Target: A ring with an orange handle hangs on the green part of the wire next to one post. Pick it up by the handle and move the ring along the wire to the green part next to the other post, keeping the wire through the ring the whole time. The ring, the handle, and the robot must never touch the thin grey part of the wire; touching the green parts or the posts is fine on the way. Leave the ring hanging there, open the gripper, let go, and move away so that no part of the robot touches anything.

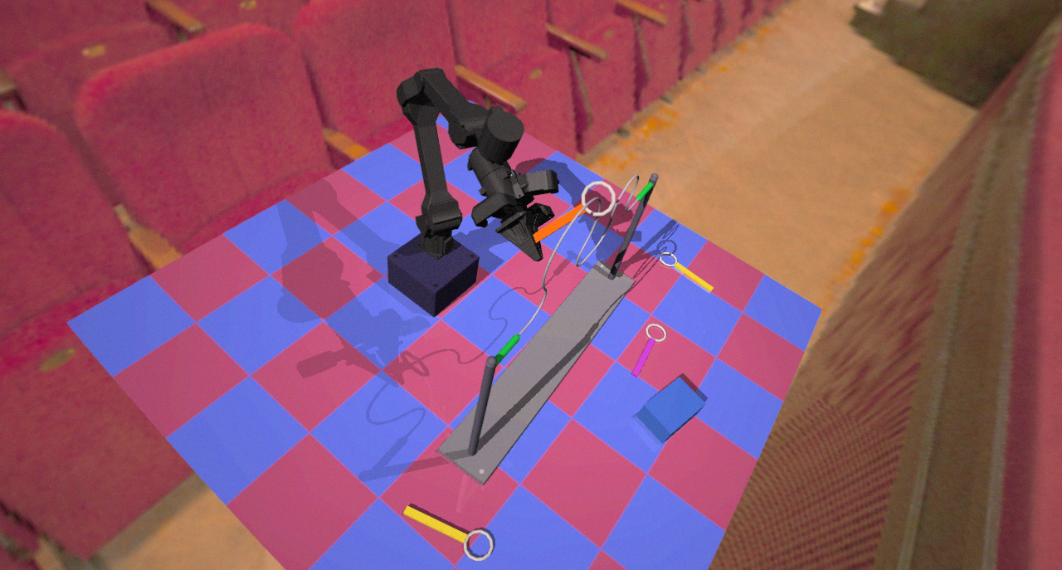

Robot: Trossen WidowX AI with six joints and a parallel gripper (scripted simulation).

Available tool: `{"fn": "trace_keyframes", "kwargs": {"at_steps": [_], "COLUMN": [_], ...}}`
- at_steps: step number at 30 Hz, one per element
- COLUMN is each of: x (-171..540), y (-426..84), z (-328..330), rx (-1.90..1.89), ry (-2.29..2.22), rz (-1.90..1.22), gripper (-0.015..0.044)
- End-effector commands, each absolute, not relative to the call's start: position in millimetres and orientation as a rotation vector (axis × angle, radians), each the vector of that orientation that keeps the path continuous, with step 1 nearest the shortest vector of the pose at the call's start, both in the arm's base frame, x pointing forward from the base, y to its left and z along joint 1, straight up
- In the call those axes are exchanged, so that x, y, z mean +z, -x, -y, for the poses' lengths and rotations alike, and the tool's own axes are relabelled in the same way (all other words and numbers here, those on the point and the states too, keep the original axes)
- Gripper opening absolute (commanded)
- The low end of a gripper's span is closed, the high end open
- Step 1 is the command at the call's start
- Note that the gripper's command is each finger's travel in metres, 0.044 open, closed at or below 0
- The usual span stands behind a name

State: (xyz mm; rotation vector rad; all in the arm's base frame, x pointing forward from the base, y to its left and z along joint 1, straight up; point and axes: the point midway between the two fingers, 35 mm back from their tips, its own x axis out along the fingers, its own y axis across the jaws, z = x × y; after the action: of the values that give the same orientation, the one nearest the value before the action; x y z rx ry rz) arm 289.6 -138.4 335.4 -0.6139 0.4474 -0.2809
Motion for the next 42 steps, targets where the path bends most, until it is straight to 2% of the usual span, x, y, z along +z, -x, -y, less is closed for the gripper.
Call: {"fn": "trace_keyframes", "kwargs": {"at_steps": [1,42], "x": [336.0,348.2], "y": [-288.3,-288.1], "z": [139.6,149.8], "rx": [-0.298,-0.422], "ry": [0.668,1.166], "rz": [-0.442,-0.369], "gripper": [-0.015,-0.015]}}
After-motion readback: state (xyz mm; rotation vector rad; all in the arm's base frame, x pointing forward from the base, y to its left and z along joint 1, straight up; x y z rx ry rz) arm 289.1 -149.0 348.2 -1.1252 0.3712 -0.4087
